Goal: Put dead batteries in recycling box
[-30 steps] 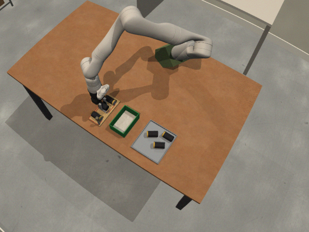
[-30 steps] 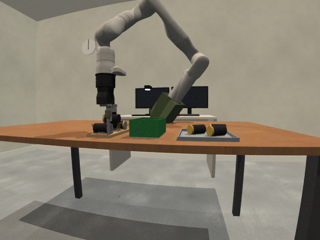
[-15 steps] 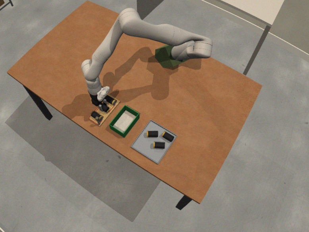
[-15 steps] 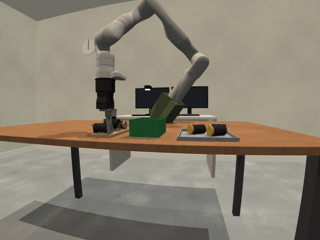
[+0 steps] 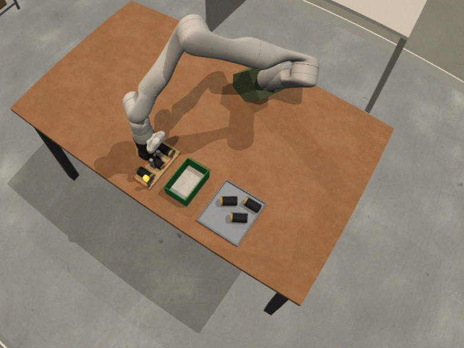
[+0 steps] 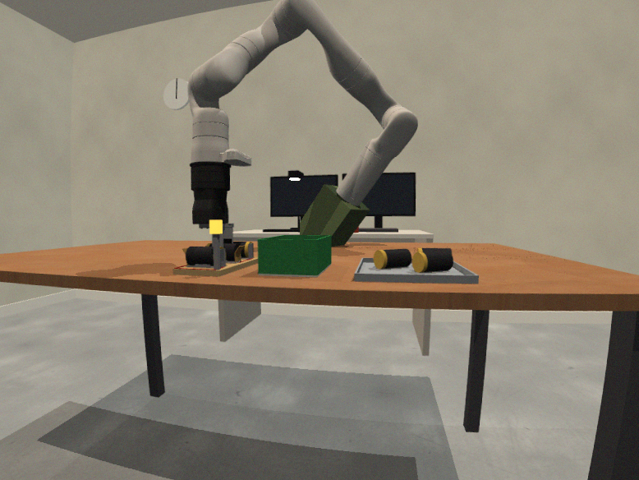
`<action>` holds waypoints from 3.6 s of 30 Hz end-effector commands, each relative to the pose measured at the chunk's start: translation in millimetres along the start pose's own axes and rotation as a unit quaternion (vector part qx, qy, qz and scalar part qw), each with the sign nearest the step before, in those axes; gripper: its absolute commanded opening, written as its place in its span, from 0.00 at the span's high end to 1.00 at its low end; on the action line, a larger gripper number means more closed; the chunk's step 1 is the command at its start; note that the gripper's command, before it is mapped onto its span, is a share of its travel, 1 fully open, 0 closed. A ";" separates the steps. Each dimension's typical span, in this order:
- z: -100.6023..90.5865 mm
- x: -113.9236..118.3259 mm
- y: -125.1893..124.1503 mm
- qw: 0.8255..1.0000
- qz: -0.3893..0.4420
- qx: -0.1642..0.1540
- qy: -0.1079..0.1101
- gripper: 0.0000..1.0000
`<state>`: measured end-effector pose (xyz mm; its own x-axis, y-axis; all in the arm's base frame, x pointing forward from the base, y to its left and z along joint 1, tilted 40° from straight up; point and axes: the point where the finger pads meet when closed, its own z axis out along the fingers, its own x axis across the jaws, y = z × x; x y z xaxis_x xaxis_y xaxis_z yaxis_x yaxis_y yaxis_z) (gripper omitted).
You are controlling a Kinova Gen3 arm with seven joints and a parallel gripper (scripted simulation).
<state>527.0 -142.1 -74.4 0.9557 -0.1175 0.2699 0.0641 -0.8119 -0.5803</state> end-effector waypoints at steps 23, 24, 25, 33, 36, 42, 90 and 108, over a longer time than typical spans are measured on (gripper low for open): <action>-0.3 0.5 -1.0 1.000 0.000 0.001 0.000 0.10; -0.3 0.5 -1.0 1.000 0.000 0.001 0.000 0.10; -0.3 0.5 -1.0 1.000 0.000 0.001 0.000 0.10; -2.5 0.5 -1.0 1.000 0.000 0.001 0.000 0.10; -9.9 0.5 -1.0 1.000 0.000 0.001 0.000 0.10; -36.4 0.5 -0.9 1.000 0.000 0.001 0.000 0.10; -70.4 0.5 -0.9 1.000 0.000 0.001 0.000 0.10; -122.6 -4.1 -0.8 1.000 0.000 0.001 0.000 0.10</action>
<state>491.3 -209.7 19.0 0.9558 -0.1148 0.2708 0.0675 -0.8105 -0.5818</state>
